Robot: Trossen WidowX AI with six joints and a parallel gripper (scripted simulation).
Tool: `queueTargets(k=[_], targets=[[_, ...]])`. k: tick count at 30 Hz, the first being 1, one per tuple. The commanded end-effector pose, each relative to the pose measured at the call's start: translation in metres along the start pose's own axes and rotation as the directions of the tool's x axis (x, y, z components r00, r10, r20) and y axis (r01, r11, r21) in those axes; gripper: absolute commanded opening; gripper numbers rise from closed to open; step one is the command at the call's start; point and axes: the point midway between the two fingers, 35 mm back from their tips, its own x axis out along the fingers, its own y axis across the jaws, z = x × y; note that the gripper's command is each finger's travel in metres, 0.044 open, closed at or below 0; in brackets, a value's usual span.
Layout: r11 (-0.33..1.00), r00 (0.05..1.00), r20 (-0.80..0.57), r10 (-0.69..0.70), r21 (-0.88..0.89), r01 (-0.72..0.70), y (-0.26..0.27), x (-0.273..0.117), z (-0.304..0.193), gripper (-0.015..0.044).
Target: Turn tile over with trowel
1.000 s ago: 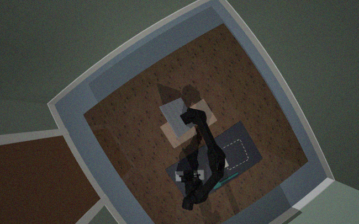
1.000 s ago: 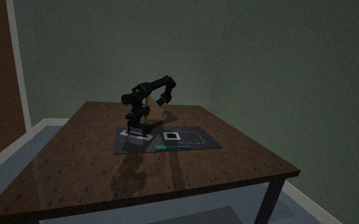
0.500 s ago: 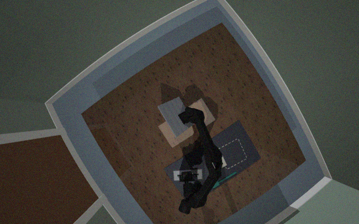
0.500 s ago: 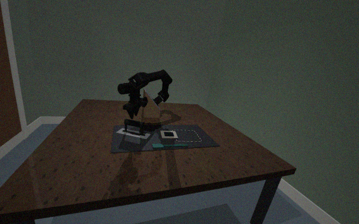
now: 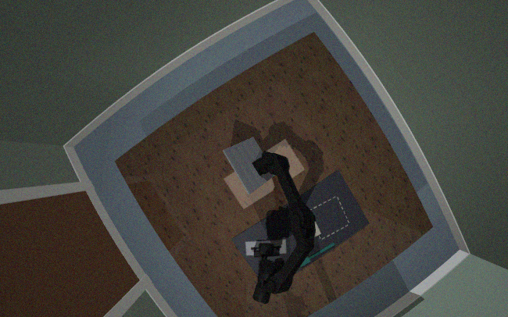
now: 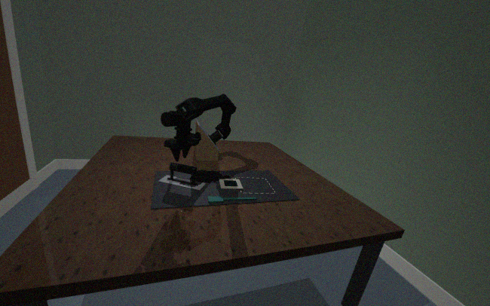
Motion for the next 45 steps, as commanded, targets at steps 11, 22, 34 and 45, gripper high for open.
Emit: queueTargets(k=[11,22,34,45], targets=[[0.963,0.996,-0.033,-0.079,0.258,0.085,-0.007,0.004,-0.006,0.0300],[0.840,0.985,-0.057,-0.162,0.516,0.168,-0.013,0.011,-0.011,0.0300],[0.673,0.970,-0.071,-0.233,0.708,0.214,-0.016,0.015,-0.015,0.0300],[0.519,0.955,-0.078,-0.287,0.825,0.224,-0.018,0.018,-0.017,0.0300]])
